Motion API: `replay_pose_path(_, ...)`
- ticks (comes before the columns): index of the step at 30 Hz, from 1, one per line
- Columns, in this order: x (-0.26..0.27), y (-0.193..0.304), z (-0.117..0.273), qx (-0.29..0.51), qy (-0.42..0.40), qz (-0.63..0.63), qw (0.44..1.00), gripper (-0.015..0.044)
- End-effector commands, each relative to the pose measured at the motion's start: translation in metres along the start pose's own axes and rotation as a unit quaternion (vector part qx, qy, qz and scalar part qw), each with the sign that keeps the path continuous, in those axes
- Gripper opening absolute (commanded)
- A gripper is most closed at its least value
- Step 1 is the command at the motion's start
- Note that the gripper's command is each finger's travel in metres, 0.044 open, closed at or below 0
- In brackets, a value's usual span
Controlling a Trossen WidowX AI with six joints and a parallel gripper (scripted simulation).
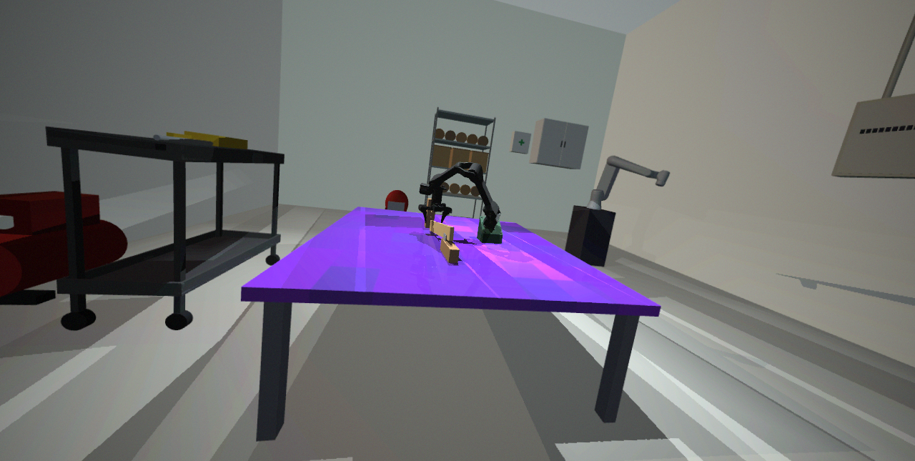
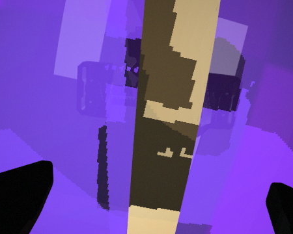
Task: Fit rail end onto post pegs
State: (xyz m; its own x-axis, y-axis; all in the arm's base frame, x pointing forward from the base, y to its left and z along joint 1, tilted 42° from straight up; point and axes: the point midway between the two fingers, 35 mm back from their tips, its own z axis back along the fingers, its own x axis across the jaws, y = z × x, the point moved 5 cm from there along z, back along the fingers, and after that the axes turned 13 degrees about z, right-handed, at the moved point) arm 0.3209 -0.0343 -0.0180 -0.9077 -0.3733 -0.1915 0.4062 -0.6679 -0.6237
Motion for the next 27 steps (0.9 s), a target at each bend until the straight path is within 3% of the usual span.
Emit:
replay_pose_path(1,0.000,-0.001,-0.006,-0.002,0.000,-0.003,1.000,0.0440)
replay_pose_path(21,0.002,-0.002,-0.036,-0.003,0.001,-0.001,1.000,0.0440)
replay_pose_path(27,0.002,-0.002,-0.036,-0.003,0.001,-0.001,1.000,0.0282)
